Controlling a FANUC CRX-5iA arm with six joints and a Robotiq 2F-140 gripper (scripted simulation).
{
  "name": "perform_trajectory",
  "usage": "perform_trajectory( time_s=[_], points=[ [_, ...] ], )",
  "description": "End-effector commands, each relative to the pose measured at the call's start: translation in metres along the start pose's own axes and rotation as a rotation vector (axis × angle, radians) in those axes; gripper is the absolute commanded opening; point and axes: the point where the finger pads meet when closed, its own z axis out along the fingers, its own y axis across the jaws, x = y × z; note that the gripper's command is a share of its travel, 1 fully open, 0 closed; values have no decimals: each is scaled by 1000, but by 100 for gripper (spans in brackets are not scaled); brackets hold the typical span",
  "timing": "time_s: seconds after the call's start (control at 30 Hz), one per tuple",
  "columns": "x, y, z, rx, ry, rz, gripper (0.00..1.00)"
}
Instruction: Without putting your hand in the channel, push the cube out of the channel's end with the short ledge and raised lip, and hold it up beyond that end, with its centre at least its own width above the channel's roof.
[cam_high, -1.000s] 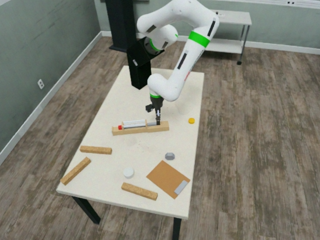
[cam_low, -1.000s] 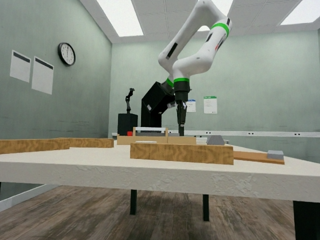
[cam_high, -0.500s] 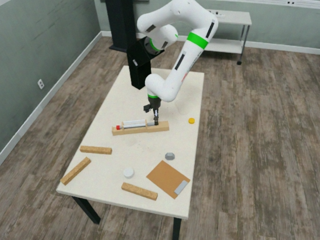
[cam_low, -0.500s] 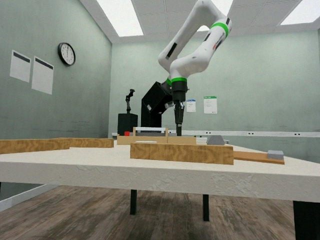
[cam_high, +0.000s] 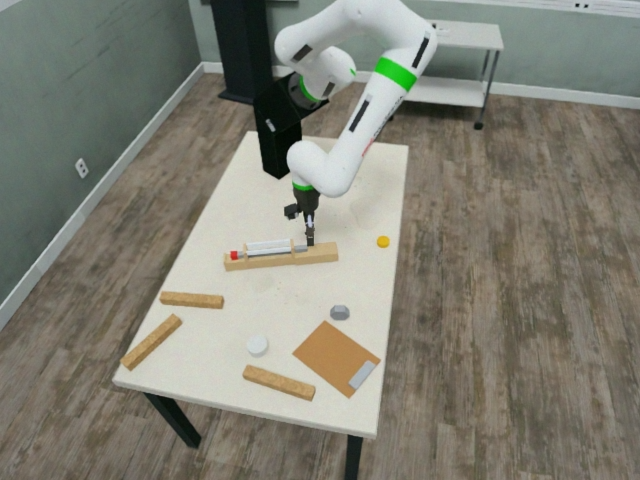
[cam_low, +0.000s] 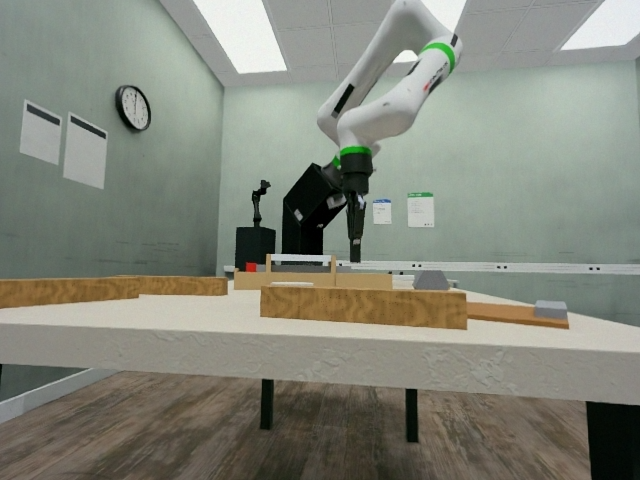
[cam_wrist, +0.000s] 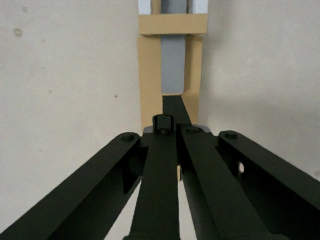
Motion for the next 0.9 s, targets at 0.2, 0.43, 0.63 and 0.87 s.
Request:
perform_trajectory(
  time_s=[0.2, 0.43, 0.63, 0.87],
  points=[
    [0, -1, -42, 1, 0, 0, 10],
    [0, -1, -42, 1, 0, 0, 10],
    [0, -1, -42, 1, 0, 0, 10],
    [0, -1, -42, 1, 0, 0, 10]
  ],
)
